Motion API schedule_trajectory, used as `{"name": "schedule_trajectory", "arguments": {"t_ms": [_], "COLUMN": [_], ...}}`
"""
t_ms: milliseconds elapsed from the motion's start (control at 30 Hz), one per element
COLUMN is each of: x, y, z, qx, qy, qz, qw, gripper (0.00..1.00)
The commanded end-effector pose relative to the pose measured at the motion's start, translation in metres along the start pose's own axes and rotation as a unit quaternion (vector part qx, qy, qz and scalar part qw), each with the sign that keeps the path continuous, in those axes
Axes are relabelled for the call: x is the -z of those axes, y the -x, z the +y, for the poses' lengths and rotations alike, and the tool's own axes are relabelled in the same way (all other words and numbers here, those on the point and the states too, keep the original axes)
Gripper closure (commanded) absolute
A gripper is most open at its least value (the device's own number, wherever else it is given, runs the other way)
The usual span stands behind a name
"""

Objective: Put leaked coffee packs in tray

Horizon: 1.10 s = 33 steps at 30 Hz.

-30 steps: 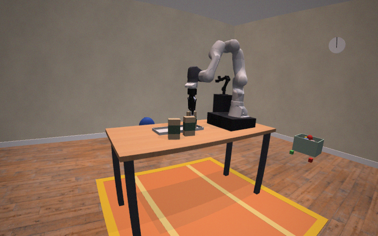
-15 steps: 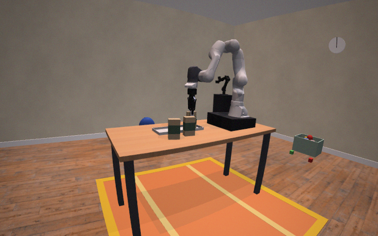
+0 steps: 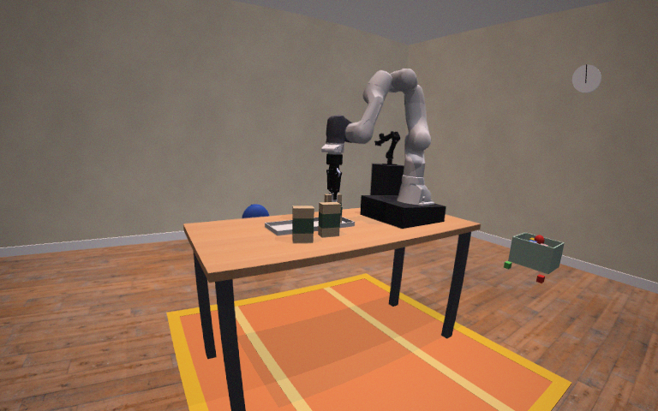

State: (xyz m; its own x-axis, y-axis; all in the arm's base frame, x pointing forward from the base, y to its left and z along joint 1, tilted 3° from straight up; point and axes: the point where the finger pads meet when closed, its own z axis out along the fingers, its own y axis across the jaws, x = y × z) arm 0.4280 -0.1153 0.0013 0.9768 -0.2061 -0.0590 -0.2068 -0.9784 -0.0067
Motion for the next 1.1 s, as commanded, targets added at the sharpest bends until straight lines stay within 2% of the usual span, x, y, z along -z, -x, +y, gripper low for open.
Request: {"name": "schedule_trajectory", "arguments": {"t_ms": [0,33,67,1067], "x": [0.0000,0.0000,0.0000,0.0000], "y": [-0.0010,-0.0010,-0.0010,-0.0010], "z": [-0.0002,-0.0002,-0.0002,-0.0002], "qx": [-0.002,-0.002,-0.002,-0.002], "qy": [0.001,0.001,0.001,0.001], "qz": [0.002,0.002,0.002,0.002], "qw": [1.000,1.000,1.000,1.000], "gripper": [0.77,0.77,0.47,0.47]}}
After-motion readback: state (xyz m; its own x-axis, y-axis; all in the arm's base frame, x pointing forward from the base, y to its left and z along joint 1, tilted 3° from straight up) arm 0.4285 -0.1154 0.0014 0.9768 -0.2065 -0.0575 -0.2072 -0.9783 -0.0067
